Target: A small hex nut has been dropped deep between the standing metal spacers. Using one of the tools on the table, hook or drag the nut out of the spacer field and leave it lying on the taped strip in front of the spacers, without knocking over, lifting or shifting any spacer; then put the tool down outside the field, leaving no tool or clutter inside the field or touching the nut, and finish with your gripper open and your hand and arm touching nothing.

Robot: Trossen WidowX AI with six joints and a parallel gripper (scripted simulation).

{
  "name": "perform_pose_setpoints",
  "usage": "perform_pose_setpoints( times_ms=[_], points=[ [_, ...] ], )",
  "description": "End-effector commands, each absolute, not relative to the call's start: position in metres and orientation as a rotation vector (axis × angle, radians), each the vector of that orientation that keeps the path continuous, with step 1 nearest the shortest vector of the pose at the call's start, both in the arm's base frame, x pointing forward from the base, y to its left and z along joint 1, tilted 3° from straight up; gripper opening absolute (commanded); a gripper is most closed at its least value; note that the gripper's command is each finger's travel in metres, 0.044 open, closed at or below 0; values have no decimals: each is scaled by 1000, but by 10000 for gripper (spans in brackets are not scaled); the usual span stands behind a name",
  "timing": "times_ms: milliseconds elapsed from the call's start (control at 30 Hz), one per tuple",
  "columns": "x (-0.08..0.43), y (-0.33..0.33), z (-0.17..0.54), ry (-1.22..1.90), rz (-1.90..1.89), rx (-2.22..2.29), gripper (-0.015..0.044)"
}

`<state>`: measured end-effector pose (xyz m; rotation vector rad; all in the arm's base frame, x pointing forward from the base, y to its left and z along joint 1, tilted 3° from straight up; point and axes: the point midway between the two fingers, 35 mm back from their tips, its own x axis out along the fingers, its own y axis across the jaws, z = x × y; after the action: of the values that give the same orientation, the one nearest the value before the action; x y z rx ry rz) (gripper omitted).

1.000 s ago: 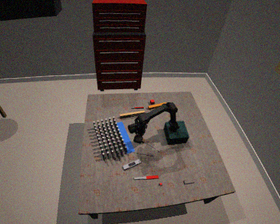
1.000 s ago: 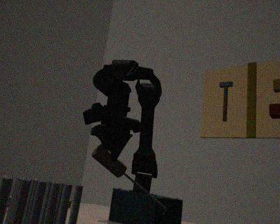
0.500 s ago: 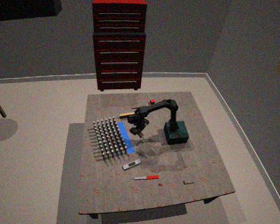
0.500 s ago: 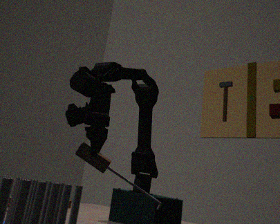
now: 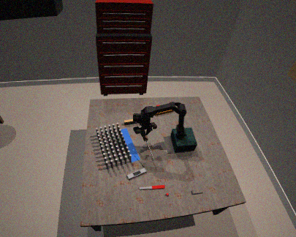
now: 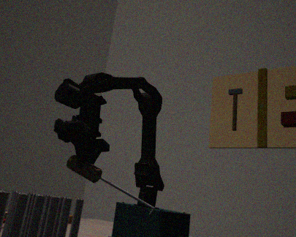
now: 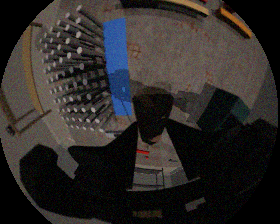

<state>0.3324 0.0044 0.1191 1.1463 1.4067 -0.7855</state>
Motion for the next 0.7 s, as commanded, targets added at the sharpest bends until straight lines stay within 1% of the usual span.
perform_pose_setpoints(
  times_ms=[0, 667],
  points=[
    [330, -8, 119, 1373, -861, 1275, 0],
    [310, -67, 117, 1135, -1243, 1908, 0]
  ],
)
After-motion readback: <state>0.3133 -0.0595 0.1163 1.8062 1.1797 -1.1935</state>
